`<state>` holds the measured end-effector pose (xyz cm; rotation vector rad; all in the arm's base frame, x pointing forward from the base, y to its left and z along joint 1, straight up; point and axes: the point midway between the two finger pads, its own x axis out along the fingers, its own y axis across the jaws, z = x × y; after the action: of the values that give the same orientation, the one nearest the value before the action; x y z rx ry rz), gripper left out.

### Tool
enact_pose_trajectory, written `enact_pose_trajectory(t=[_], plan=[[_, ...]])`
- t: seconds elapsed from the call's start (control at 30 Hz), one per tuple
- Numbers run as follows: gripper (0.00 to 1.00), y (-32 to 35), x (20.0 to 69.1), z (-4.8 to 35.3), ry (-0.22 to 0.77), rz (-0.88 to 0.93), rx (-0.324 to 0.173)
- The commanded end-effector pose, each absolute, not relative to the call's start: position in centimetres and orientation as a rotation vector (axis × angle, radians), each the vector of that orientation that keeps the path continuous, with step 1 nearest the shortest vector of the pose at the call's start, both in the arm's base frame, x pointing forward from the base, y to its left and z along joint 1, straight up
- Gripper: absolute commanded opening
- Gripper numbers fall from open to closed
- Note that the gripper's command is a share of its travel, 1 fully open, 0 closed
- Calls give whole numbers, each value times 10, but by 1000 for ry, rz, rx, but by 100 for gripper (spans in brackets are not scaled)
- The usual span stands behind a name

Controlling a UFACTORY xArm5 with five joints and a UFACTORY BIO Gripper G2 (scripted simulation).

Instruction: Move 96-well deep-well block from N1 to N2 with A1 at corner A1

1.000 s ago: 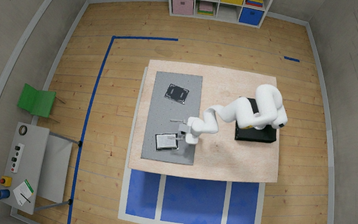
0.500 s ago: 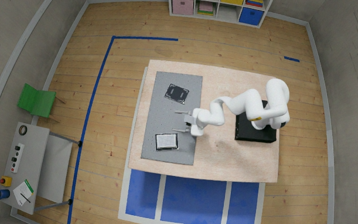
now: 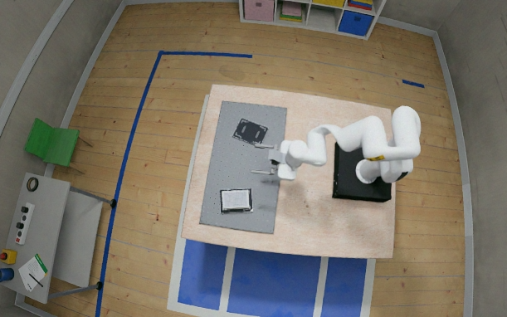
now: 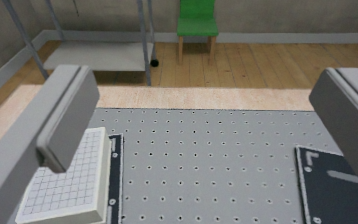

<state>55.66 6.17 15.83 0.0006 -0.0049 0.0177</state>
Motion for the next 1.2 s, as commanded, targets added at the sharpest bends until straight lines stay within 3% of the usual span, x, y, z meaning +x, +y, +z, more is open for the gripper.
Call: enact_pose_trajectory(t=[0.0,0.27,1.17], plan=[[37,40,546,179,-7,19,4],[37,12,531,203,-7,19,4],[37,9,530,205,-7,19,4]])
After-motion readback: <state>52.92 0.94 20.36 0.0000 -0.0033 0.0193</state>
